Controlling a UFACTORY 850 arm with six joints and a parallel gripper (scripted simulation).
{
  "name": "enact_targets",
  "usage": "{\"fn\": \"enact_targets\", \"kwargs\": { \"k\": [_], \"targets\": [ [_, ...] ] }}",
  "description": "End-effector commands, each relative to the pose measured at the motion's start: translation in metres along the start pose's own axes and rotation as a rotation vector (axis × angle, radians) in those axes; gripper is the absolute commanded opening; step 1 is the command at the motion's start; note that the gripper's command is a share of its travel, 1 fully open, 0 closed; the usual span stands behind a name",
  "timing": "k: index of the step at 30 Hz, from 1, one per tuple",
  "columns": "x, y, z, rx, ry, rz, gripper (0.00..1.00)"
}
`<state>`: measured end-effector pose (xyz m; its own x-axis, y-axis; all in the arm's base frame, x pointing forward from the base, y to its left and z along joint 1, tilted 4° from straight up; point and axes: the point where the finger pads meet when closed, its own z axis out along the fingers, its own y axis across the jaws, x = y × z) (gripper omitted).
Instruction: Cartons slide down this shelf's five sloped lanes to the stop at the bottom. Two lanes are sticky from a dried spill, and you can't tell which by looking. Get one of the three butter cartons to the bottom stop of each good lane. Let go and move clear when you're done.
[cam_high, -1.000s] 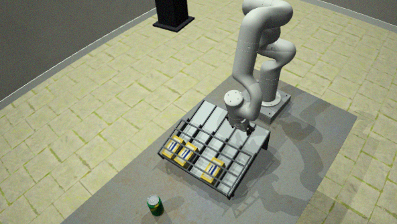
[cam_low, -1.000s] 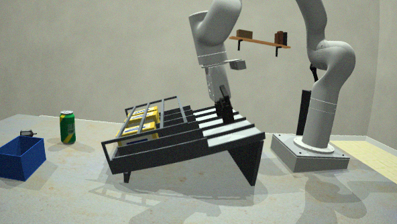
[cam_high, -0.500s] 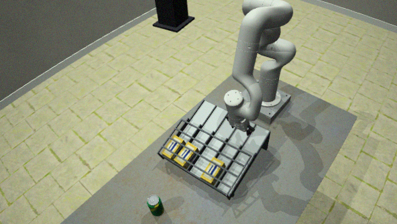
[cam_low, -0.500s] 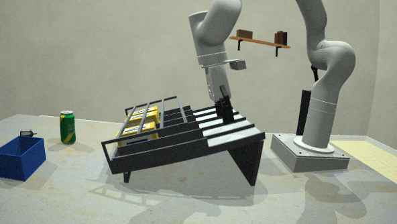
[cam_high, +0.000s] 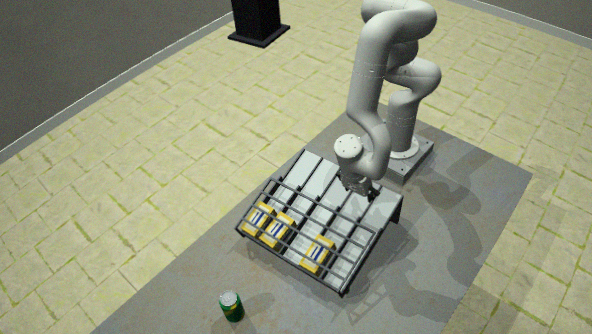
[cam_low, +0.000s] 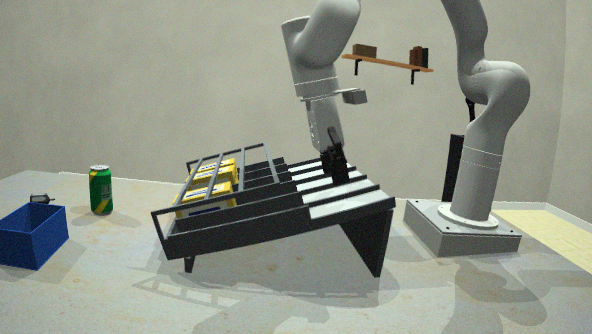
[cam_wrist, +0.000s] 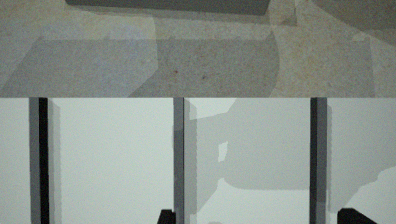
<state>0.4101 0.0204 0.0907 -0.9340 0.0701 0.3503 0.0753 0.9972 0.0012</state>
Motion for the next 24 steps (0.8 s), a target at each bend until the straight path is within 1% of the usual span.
{"fn": "enact_targets", "kwargs": {
  "k": [1, 4, 5, 21, 22, 24],
  "targets": [
    [-0.001, 0.0, -0.001, 0.0, -0.002, 0.0, 1.0],
    [-0.001, 0.0, -0.001, 0.0, -0.002, 0.0, 1.0],
    [-0.001, 0.0, -0.029, 0.0, -0.002, 0.0, 1.0],
    [-0.001, 0.0, -0.029, 0.0, -0.002, 0.0, 1.0],
    [0.015, 0.0, -0.094, -0.001, -0.281, 0.0, 1.0],
    [0.015, 0.0, -0.095, -0.001, -0.284, 0.0, 1.0]
  ]
}}
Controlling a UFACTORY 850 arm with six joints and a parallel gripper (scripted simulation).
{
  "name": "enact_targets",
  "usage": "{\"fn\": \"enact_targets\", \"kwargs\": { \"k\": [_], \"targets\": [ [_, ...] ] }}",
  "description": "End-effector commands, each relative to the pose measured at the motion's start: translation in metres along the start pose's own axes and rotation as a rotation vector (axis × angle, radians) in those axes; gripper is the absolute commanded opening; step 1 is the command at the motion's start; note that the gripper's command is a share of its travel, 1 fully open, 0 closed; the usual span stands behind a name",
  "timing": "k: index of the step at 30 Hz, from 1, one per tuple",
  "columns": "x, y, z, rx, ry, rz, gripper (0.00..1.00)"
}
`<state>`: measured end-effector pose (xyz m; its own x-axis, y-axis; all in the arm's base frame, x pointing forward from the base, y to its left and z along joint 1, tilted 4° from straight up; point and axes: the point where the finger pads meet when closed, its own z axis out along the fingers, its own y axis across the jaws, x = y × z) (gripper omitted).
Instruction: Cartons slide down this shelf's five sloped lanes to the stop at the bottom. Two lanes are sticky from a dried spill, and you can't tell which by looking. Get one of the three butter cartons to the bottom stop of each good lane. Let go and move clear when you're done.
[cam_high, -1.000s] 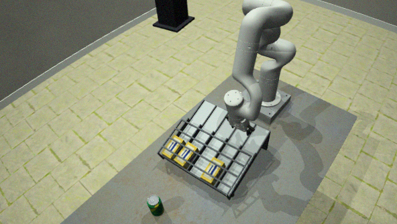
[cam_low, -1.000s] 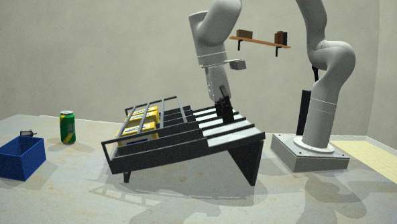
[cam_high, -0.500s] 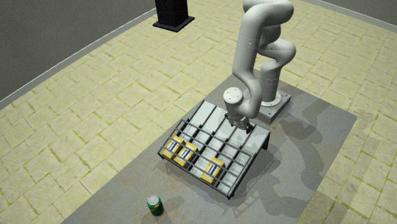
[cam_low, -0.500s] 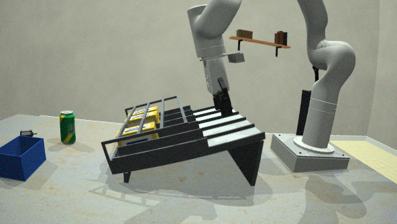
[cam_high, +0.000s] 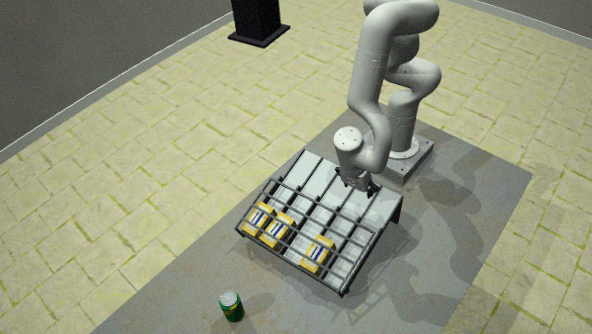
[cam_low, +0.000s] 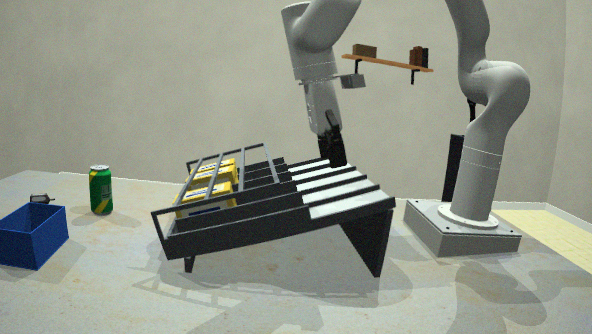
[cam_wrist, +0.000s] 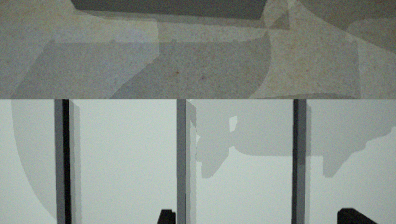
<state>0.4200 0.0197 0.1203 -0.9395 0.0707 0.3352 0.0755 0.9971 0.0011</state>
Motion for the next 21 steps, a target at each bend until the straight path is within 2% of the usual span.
{"fn": "enact_targets", "kwargs": {
  "k": [1, 4, 14, 15, 21],
  "targets": [
    [0.014, 0.0, -0.067, -0.001, -0.28, -0.001, 1.0],
    [0.026, 0.0, -0.095, -0.001, -0.28, -0.001, 1.0],
    [0.026, 0.0, -0.095, -0.001, -0.28, -0.001, 1.0],
    [0.087, -0.029, -0.111, -0.001, -0.281, 0.0, 1.0],
    [0.105, -0.038, -0.116, -0.001, -0.281, 0.0, 1.0]
  ]
}}
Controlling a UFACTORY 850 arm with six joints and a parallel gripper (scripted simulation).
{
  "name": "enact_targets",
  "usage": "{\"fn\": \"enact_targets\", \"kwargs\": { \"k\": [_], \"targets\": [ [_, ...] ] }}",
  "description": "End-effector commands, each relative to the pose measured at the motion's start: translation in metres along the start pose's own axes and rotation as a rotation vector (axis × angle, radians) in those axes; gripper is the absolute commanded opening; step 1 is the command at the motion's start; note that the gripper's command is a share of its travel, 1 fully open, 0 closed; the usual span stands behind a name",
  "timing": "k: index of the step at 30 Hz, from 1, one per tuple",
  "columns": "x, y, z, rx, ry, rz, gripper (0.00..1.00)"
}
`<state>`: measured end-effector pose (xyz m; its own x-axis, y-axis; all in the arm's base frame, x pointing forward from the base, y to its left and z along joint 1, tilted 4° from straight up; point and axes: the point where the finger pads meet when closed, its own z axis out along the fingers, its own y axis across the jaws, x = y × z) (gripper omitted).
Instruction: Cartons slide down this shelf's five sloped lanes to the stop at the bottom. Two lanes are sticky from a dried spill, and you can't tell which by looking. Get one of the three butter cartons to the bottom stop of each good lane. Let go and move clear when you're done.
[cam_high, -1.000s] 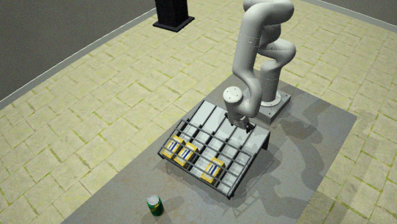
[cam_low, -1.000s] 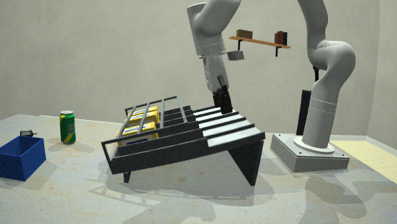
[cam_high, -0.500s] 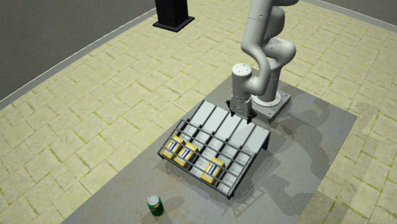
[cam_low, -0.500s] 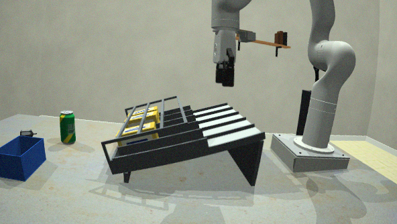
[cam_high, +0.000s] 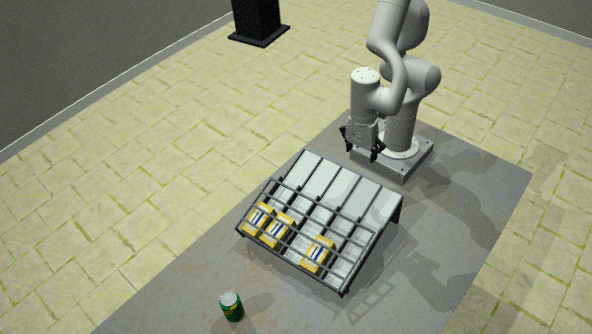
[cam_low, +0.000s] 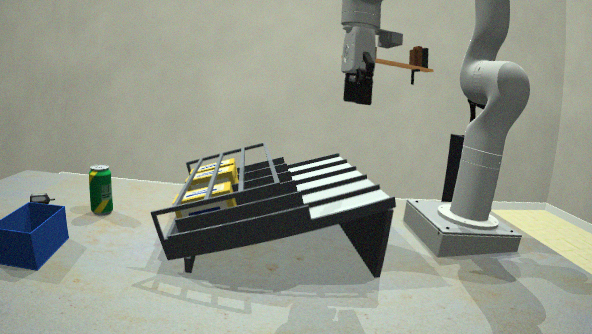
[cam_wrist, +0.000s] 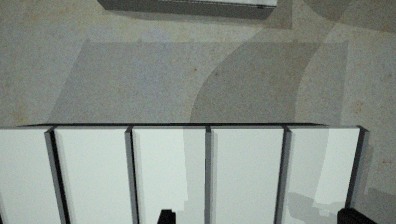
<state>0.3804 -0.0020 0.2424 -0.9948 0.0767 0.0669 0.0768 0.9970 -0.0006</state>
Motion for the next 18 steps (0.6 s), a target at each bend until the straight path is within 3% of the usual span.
{"fn": "enact_targets", "kwargs": {
  "k": [1, 18],
  "targets": [
    [0.0236, -0.0131, -0.0208, -0.003, -0.006, -0.001, 1.0],
    [0.0226, -0.0126, -0.0198, -0.002, -0.006, -0.001, 1.0]
  ]
}}
